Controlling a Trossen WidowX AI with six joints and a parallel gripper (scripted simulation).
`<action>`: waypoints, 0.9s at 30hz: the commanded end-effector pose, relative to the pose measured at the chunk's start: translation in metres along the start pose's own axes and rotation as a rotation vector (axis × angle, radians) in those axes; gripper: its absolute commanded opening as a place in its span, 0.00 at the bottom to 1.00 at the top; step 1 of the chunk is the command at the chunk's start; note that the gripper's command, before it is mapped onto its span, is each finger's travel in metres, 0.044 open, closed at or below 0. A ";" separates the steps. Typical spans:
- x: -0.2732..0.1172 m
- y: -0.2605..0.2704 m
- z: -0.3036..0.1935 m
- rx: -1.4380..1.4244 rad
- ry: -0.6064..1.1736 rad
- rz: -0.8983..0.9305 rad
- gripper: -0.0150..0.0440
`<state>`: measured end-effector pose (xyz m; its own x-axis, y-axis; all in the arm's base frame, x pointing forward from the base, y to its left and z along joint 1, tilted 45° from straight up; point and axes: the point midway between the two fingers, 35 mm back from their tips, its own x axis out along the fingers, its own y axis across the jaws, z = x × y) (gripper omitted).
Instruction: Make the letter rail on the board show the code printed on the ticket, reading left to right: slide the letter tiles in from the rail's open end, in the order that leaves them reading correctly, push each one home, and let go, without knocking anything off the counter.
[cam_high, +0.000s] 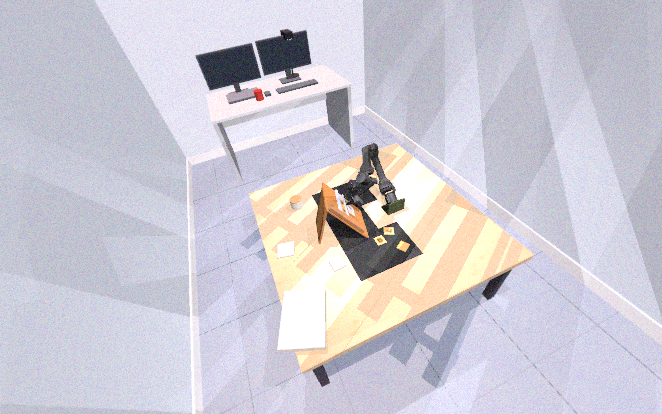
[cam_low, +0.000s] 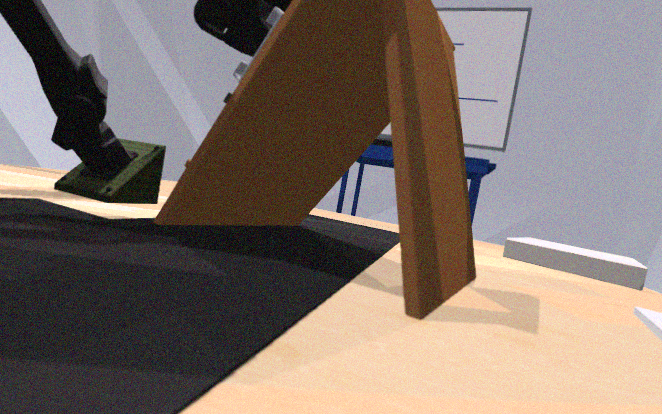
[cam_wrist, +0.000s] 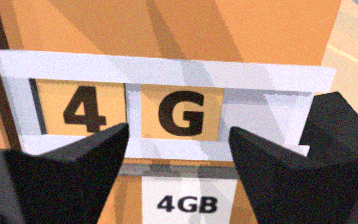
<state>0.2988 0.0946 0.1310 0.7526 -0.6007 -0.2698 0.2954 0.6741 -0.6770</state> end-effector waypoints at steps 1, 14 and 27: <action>-0.003 0.000 0.001 0.006 -0.002 -0.002 0.75; -0.012 0.000 -0.001 0.006 -0.002 -0.002 0.75; -0.019 0.000 0.000 0.005 -0.002 -0.002 0.75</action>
<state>0.2843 0.1043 0.1351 0.7521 -0.6008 -0.2708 0.2957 0.6749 -0.6761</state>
